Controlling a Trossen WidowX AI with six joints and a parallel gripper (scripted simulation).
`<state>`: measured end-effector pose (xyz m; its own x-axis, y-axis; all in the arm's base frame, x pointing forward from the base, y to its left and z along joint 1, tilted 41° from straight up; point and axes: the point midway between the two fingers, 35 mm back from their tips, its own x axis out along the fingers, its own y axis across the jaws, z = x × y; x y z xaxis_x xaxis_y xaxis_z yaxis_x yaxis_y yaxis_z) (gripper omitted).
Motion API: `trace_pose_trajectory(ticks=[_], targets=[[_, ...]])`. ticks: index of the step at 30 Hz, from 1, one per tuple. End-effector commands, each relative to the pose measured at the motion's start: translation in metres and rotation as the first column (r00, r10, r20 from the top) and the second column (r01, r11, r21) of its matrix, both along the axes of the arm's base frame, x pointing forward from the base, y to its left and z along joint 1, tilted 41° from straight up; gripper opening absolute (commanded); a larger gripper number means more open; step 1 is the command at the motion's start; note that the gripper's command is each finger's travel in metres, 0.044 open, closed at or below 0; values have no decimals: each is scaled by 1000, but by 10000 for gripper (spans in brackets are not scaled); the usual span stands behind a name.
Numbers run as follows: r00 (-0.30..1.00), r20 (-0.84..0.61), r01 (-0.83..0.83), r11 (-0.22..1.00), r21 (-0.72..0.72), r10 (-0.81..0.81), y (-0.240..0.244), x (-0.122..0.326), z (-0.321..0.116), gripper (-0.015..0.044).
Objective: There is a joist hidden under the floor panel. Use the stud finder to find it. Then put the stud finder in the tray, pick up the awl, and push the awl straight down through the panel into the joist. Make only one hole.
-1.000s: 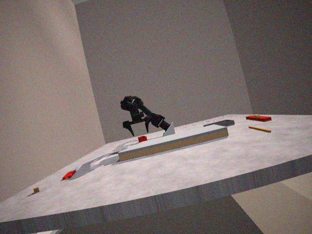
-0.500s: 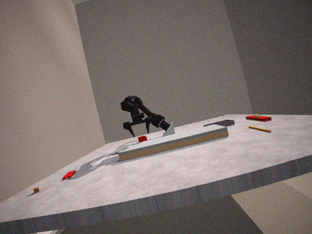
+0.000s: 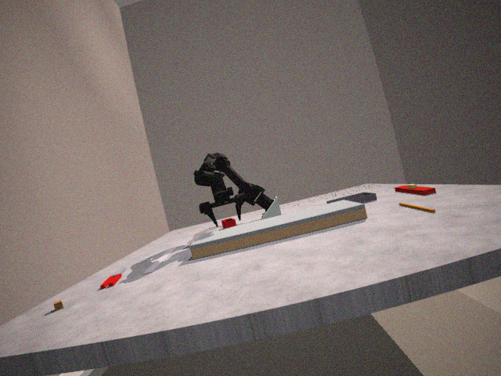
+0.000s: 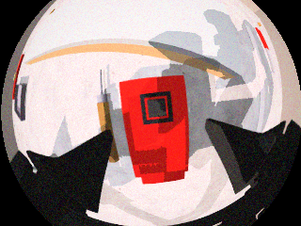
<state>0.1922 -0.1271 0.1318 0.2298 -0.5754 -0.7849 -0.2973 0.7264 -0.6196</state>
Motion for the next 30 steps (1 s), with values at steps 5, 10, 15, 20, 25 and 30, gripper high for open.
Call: trace_pose_trajectory(ticks=[5,10,15,20,25,30], targets=[[1000,-2,-8,1000,2,8,-8,-1,-10,440],[1000,-3,-9,1000,0,9,-11,-2,-14,440],[1000,-3,-9,1000,0,9,-11,-2,-14,328],[1000,-3,-9,1000,0,9,-11,-2,-14,295],[1000,-3,-9,1000,0,9,-11,-2,-14,262],[1000,-3,-9,1000,0,9,-11,-2,-14,228]])
